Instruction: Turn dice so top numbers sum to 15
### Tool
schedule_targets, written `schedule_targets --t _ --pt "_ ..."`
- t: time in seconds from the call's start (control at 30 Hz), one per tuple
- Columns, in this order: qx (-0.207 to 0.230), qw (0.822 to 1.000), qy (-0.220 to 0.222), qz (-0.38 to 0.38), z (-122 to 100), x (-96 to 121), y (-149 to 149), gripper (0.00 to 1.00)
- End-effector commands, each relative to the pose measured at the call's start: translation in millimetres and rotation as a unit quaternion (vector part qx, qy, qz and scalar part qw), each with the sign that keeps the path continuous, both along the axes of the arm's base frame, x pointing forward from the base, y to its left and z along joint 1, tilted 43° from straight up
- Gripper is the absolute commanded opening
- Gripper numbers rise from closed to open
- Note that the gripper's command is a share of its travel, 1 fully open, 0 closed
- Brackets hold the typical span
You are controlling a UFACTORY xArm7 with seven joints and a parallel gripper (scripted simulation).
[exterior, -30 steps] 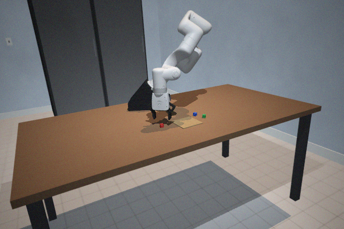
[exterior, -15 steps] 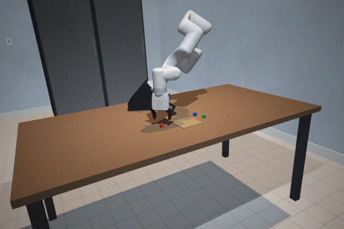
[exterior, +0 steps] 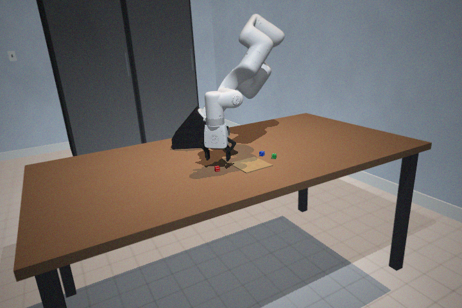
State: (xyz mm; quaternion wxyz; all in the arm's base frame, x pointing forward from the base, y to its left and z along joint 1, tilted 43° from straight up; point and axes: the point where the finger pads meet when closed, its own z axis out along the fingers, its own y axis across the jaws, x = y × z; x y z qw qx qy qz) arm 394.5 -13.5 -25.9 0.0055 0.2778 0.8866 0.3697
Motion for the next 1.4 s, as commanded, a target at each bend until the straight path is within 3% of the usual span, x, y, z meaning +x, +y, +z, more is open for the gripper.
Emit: schedule_targets --t 0.0,0.27,0.73,0.8,1.2,1.37 --pt "-0.001 1.000 -0.001 -0.001 3.0 -1.2 1.8 1.00" --pt "-0.001 1.000 -0.001 -0.001 17.1 -12.2 21.2 1.00" --pt "-0.001 1.000 -0.001 -0.001 80.5 -61.7 108.9 1.00" --pt "-0.001 1.000 -0.001 -0.001 80.5 -61.7 108.9 1.00" --pt "-0.001 1.000 -0.001 -0.001 126.5 -97.5 172.2 1.00" --pt "-0.001 1.000 -0.001 -0.001 133.7 -103.2 182.3 1.00"
